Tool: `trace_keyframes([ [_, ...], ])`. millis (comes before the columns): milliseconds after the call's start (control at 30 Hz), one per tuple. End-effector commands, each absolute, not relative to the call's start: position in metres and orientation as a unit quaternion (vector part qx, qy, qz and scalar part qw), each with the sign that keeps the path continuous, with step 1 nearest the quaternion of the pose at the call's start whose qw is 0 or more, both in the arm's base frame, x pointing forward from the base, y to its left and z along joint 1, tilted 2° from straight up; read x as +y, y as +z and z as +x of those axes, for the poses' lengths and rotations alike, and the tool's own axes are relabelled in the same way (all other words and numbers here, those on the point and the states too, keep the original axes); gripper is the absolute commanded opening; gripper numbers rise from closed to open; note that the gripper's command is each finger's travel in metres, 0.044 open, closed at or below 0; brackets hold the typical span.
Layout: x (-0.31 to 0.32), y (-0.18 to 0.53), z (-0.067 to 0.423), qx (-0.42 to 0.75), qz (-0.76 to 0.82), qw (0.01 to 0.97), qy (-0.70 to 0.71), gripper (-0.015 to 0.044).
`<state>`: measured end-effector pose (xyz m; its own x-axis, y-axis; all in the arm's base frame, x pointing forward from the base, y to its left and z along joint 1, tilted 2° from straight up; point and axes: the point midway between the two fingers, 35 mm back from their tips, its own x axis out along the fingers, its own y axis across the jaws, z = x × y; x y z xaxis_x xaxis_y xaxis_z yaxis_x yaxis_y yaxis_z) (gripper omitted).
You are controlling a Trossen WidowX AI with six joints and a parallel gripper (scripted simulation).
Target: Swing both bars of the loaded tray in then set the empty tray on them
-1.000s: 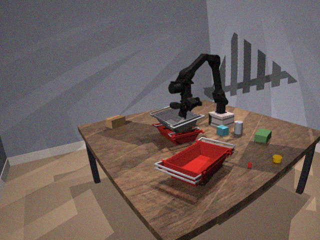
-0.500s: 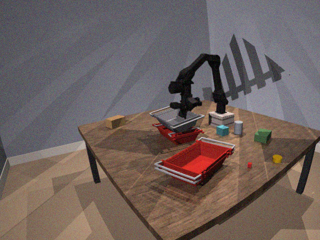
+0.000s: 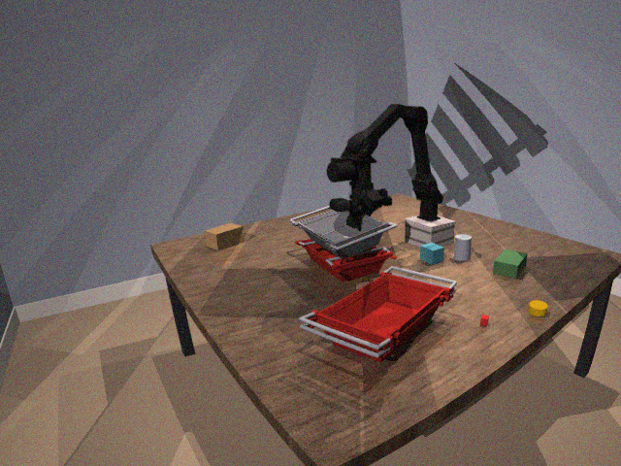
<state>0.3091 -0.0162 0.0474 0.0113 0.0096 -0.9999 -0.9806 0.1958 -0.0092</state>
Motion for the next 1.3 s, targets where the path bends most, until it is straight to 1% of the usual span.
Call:
trace_keyframes([
  [0, -0.016, 0.047, 0.309, 0.542, -0.448, 0.552, 0.449, 0.0000],
  [300, -0.014, 0.035, 0.303, 0.546, -0.442, 0.548, 0.454, 0.0000],
  [1267, -0.014, 0.035, 0.303, 0.546, -0.442, 0.548, 0.454, 0.0000],
])
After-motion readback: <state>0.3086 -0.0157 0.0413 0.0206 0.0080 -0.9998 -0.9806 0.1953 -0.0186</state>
